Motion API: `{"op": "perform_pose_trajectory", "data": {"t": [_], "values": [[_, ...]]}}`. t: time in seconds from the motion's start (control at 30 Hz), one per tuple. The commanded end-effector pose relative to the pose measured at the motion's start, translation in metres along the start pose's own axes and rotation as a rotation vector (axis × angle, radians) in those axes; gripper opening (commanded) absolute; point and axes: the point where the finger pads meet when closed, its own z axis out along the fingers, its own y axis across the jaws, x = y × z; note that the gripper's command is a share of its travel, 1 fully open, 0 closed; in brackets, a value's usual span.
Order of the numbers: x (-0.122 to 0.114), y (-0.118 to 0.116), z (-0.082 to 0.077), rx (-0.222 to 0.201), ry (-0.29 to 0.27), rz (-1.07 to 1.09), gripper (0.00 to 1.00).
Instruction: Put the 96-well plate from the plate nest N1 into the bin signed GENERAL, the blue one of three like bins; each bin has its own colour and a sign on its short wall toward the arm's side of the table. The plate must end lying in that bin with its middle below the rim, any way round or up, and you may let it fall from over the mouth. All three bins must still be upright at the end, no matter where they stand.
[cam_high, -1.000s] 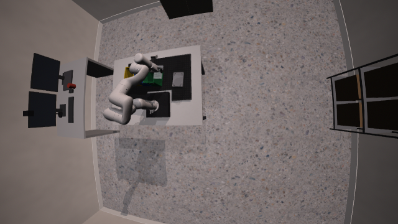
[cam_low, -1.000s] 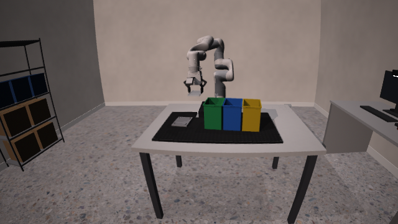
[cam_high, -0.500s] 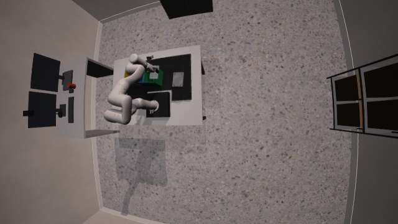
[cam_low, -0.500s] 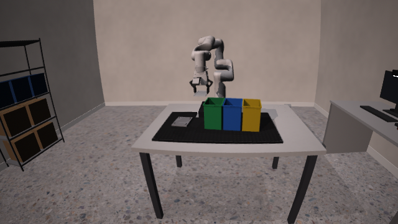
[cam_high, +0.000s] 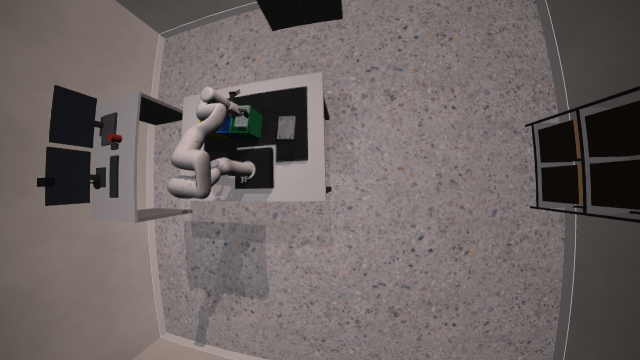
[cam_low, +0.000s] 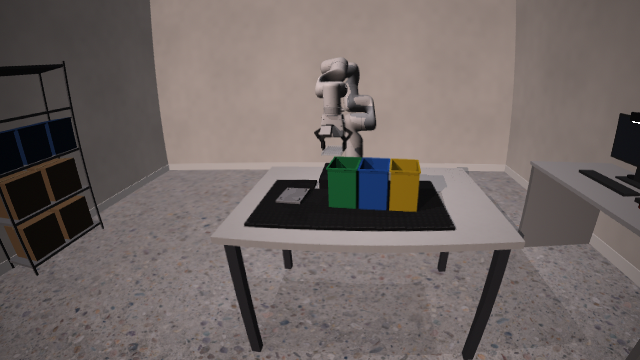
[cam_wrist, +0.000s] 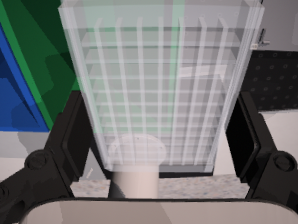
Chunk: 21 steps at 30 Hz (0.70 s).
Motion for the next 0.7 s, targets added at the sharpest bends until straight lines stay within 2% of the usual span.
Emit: {"op": "perform_pose_trajectory", "data": {"t": [0.0,0.67], "values": [[0.002,-0.019,-0.001,-0.001,0.004,0.0,0.0],[0.002,-0.079,0.0,0.0,0.004,0.0,0.0]]}}
